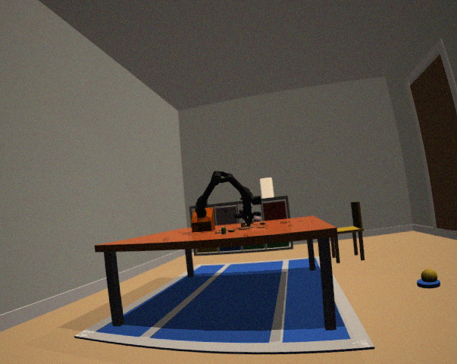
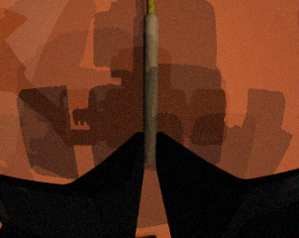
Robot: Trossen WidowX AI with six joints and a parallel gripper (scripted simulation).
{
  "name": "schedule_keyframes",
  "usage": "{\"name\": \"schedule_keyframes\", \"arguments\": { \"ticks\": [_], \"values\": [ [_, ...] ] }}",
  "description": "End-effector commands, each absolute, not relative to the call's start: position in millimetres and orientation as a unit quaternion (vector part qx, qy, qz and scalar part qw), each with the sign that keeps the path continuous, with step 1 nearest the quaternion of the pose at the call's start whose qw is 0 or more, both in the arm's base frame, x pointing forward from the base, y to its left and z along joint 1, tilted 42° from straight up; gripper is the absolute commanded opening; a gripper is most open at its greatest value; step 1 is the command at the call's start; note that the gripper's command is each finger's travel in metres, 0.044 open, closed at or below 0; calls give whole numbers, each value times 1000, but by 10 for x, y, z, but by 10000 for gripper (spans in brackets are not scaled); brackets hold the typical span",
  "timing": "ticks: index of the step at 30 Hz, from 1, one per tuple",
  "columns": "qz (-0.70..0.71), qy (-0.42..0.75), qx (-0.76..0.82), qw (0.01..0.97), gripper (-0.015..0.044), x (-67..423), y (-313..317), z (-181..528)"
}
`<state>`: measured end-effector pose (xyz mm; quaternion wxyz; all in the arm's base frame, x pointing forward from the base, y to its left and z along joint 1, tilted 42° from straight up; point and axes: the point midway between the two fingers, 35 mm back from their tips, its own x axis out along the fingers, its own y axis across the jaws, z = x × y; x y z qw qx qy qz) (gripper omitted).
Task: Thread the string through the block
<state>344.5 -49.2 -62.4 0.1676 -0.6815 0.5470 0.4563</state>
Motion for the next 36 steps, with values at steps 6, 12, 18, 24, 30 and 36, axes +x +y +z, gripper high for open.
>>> {"name": "schedule_keyframes", "arguments": {
  "ticks": [6, 12, 18, 24, 30, 36],
  "values": [
    [456, 547, -682, 168, 131, 3445, -492, -624],
    [457, 545, -682, 170, 210, 3458, -98, -211],
    [456, 545, -683, 170, 210, 3435, 57, -33],
    [453, 536, -691, 171, 368, 3474, 63, -61],
    [453, 536, -692, 172, 440, 3471, 241, 138],
    [451, 531, -696, 171, 440, 3478, 248, 127]
  ]
}}
